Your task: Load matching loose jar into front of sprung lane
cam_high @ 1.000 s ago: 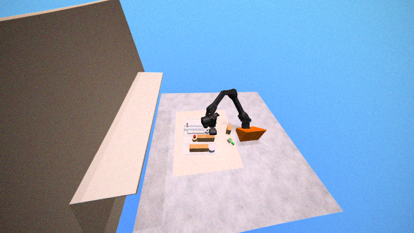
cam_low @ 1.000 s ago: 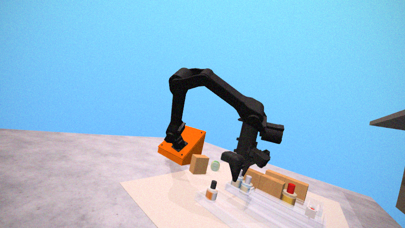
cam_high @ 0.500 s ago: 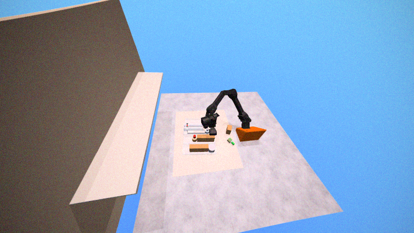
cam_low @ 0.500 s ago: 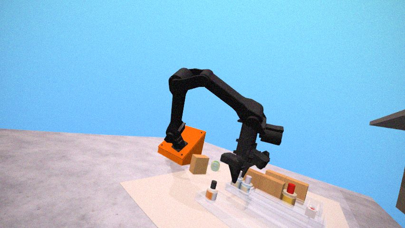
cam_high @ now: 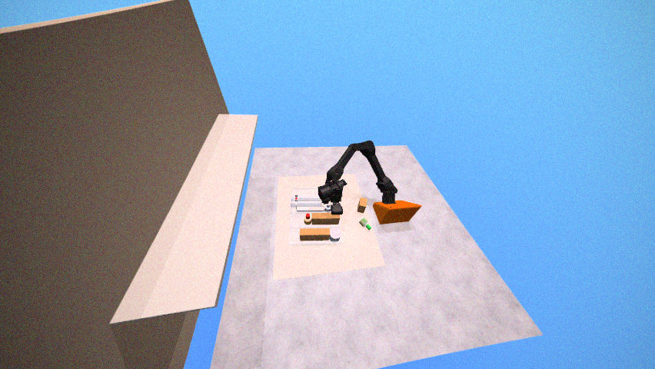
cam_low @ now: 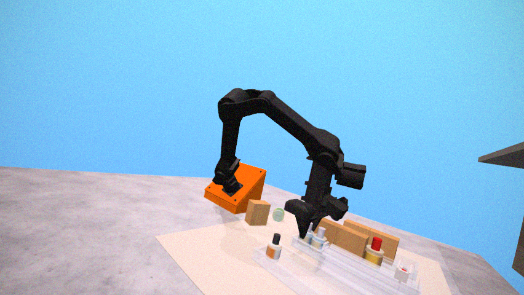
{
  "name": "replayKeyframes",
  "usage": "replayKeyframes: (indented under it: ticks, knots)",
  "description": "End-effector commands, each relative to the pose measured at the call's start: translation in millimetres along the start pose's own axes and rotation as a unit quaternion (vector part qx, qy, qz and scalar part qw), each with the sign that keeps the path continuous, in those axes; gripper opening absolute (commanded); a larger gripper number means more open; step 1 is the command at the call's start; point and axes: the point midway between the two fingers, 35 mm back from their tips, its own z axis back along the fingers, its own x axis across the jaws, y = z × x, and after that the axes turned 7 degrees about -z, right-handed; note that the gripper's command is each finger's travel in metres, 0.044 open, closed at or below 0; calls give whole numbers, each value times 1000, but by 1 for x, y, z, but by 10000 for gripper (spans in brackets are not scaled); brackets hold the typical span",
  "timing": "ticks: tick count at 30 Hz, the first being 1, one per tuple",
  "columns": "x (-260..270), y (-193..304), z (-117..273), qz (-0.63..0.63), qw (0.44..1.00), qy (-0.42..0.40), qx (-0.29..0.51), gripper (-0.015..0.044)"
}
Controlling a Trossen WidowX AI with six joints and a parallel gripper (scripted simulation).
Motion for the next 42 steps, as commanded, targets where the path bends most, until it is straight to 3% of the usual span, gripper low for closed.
replayKeyframes:
  ticks: [1,42]
  knots:
    - [-2,-3,0,-4,1000,3,-8,0]
    - [-3,4,0,-3,1000,3,-8,0]
